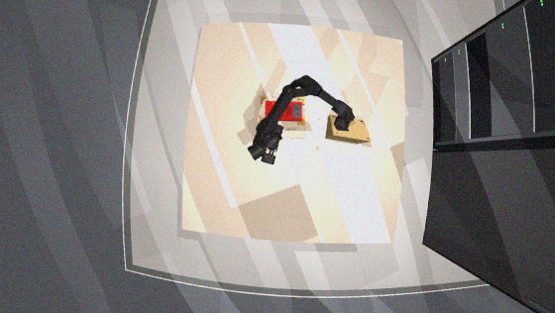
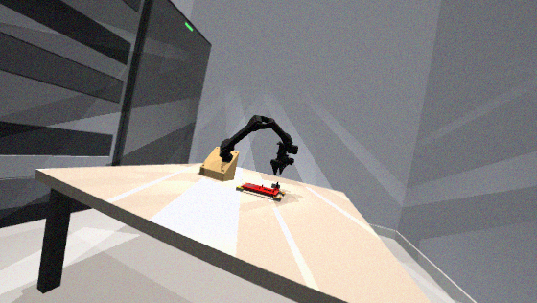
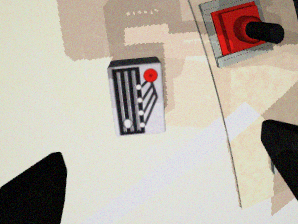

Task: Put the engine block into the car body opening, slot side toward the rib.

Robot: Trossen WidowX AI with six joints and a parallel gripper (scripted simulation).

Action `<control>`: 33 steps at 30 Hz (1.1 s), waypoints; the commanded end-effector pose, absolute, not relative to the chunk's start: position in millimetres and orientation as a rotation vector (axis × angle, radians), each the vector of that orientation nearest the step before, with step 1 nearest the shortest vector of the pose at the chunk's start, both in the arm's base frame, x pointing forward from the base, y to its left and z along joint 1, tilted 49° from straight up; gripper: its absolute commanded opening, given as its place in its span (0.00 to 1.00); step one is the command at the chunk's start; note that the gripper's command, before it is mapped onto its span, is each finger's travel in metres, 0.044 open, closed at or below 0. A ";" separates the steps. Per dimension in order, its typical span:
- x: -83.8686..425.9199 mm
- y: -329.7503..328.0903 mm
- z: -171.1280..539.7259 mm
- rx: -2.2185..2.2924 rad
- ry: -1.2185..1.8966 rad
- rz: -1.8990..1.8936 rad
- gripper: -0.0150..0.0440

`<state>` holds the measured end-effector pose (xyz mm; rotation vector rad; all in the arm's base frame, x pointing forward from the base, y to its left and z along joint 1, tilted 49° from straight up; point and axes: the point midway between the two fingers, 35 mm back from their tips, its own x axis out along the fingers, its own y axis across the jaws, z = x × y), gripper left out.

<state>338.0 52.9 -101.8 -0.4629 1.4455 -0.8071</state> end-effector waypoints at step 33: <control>335.7 12.7 -152.4 -0.458 1.415 -0.850 1.00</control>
